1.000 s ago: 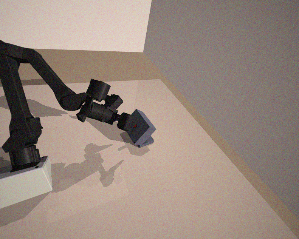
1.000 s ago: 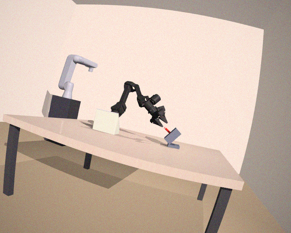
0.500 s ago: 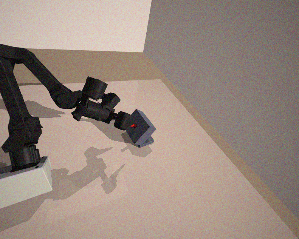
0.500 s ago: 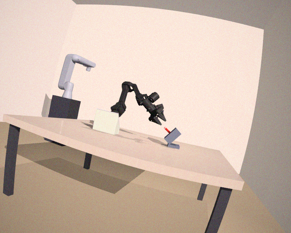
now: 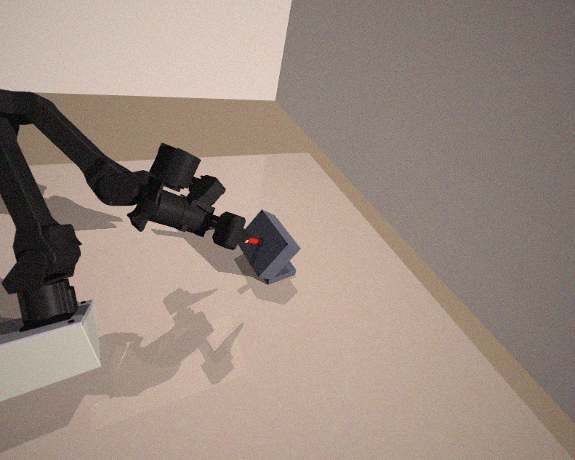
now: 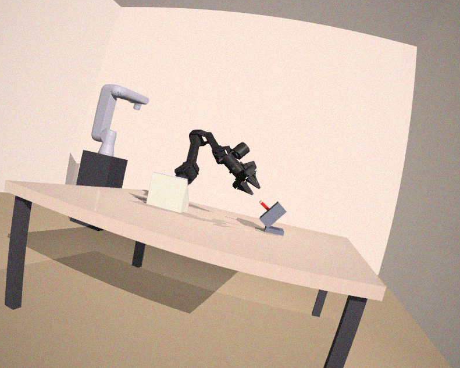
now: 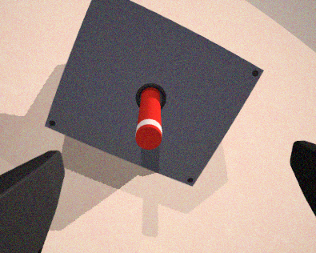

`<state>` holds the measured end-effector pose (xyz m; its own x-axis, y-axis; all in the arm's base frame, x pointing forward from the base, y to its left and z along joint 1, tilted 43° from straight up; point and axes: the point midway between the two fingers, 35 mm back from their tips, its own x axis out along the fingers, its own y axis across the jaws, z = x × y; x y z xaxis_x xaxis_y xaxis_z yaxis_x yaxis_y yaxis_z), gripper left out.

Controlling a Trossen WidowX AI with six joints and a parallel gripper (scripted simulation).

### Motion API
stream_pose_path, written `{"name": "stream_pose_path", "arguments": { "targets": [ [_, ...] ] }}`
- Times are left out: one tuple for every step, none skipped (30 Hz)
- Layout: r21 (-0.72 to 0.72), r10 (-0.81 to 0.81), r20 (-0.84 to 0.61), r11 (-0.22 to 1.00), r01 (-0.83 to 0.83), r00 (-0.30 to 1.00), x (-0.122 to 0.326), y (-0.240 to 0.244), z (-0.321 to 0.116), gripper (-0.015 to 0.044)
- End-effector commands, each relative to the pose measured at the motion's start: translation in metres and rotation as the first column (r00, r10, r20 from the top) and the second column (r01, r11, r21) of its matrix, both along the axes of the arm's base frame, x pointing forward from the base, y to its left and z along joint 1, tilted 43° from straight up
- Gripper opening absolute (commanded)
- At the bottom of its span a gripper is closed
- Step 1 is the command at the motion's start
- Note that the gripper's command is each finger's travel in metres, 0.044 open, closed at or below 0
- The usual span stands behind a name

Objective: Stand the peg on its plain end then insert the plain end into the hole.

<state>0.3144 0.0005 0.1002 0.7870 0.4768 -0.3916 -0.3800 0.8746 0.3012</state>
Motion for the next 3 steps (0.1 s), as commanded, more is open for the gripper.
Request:
{"name": "stream_pose_path", "arguments": {
  "targets": [
    [0.000,0.003,0.004,1.000,-0.003,1.000,-0.0037,-0.0020,0.0021,0.0440],
    [0.000,0.003,0.004,1.000,-0.003,1.000,-0.0039,-0.0021,0.0021,0.0440],
    [0.000,0.003,0.004,1.000,-0.003,1.000,-0.0043,-0.0024,0.0023,0.0440]
  ]
}}
